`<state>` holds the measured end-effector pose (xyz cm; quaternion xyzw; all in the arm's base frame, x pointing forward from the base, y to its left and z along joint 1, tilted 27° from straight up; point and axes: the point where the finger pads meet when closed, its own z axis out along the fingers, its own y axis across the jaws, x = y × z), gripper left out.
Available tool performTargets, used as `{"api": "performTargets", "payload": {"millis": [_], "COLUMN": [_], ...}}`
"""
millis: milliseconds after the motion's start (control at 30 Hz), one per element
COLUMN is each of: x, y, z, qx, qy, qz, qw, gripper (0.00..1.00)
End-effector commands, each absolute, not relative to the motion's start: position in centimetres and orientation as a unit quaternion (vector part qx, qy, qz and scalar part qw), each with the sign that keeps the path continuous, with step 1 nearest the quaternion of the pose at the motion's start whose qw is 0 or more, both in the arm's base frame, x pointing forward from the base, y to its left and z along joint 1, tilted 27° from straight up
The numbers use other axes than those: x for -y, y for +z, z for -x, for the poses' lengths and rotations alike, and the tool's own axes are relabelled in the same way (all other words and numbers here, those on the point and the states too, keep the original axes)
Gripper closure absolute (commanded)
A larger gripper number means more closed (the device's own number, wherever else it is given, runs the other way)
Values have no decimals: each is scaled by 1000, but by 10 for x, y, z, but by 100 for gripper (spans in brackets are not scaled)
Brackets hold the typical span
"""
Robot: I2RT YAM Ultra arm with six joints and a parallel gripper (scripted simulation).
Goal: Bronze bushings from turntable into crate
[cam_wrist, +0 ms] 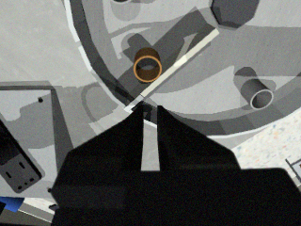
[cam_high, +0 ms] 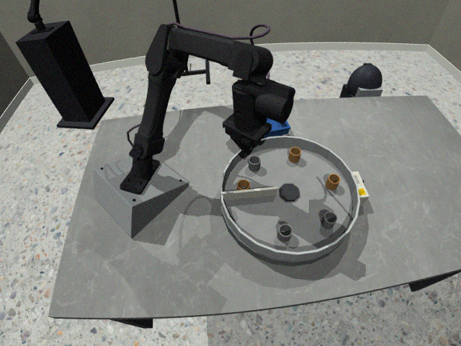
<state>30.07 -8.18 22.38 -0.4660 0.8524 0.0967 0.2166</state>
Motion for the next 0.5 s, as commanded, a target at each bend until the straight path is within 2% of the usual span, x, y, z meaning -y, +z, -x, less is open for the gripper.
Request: {"api": "performTargets", "payload": {"millis": [0, 167, 200, 467], "x": [84, 84, 84, 84], "y": [236, 236, 236, 236], "z": [-294, -294, -294, -294], "qx": [-853, -853, -853, -853], "qy": [84, 84, 84, 84], "qz": [462, 462, 462, 462], "qw": [227, 227, 227, 227], "gripper": [89, 89, 82, 82]}}
